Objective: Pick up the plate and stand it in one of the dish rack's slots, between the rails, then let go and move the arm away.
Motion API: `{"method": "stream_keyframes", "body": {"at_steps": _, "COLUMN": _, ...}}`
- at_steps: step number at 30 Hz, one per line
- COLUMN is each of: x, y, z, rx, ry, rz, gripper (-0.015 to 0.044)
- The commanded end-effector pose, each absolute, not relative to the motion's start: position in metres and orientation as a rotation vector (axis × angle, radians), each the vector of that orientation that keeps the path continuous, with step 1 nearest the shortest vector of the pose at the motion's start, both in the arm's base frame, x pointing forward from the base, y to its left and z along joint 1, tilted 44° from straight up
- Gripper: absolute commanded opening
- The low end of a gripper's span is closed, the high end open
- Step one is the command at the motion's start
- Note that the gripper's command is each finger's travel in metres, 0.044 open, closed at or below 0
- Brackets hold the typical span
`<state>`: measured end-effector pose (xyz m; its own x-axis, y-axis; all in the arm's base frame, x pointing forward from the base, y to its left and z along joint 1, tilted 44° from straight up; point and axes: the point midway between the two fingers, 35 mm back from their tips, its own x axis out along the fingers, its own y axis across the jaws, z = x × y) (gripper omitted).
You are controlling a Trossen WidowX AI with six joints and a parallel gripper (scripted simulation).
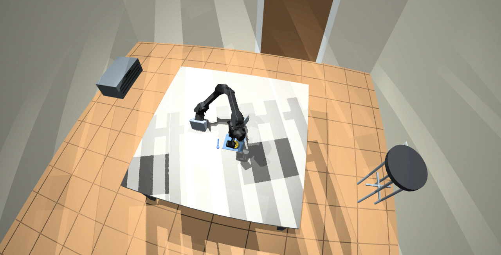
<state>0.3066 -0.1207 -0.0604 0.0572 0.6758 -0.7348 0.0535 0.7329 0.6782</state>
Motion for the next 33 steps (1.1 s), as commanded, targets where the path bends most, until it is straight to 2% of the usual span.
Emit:
{"method": "stream_keyframes", "body": {"at_steps": 1, "x": 0.307, "y": -0.114, "z": -0.067, "rx": 0.641, "ry": 1.459, "rz": 0.527, "gripper": 0.04}}
{"method": "stream_keyframes", "body": {"at_steps": 31, "x": 0.311, "y": -0.083, "z": -0.1, "rx": 0.643, "ry": 1.458, "rz": 0.53, "gripper": 0.04}}
{"method": "stream_keyframes", "body": {"at_steps": 33, "x": 0.311, "y": -0.083, "z": -0.1, "rx": 0.643, "ry": 1.458, "rz": 0.53, "gripper": 0.0355}}
